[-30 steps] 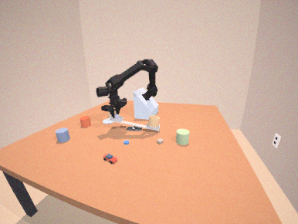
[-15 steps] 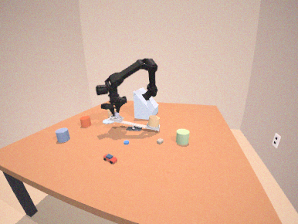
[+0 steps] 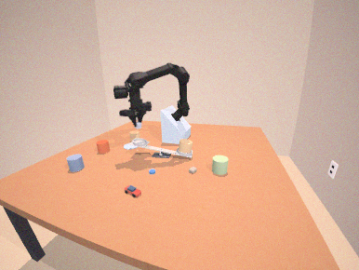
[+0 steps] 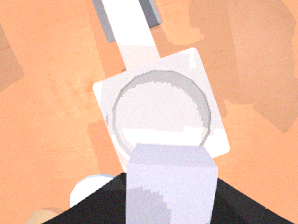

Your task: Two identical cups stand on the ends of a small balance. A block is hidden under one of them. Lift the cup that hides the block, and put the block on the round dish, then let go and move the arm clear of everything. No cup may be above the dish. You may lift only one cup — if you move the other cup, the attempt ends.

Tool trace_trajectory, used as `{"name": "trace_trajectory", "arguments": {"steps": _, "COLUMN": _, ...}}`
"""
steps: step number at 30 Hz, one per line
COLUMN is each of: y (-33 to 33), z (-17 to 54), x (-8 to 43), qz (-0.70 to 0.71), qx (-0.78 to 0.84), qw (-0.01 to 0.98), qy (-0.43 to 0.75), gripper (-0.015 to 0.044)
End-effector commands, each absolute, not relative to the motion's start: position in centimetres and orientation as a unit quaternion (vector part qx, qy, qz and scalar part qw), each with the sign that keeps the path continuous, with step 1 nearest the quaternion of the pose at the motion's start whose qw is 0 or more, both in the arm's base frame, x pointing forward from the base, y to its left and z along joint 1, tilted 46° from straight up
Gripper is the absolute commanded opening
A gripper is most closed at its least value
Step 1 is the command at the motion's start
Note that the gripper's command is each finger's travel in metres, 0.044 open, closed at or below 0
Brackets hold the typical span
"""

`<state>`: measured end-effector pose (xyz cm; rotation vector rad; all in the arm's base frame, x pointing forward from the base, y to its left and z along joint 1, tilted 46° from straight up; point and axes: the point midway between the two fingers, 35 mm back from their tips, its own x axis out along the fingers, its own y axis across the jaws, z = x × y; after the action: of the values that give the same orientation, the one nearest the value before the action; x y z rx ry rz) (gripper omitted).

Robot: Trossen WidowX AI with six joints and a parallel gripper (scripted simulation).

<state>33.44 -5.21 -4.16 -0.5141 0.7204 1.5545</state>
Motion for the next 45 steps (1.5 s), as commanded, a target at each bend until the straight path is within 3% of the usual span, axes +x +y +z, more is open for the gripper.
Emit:
{"name": "trace_trajectory", "arguments": {"steps": 1, "y": -5.8, "z": -4.5, "x": 33.2, "qz": 0.68, "qx": -0.23, "qw": 0.621, "qy": 0.315, "gripper": 0.0}}
{"name": "trace_trajectory", "arguments": {"steps": 18, "y": -9.2, "z": -19.7, "x": 25.3, "qz": 0.679, "qx": -0.232, "qw": 0.621, "qy": 0.315, "gripper": 0.0}}
{"name": "trace_trajectory", "arguments": {"steps": 45, "y": -5.6, "z": -23.7, "x": 24.4, "qz": 0.679, "qx": -0.231, "qw": 0.622, "qy": 0.313, "gripper": 0.0}}
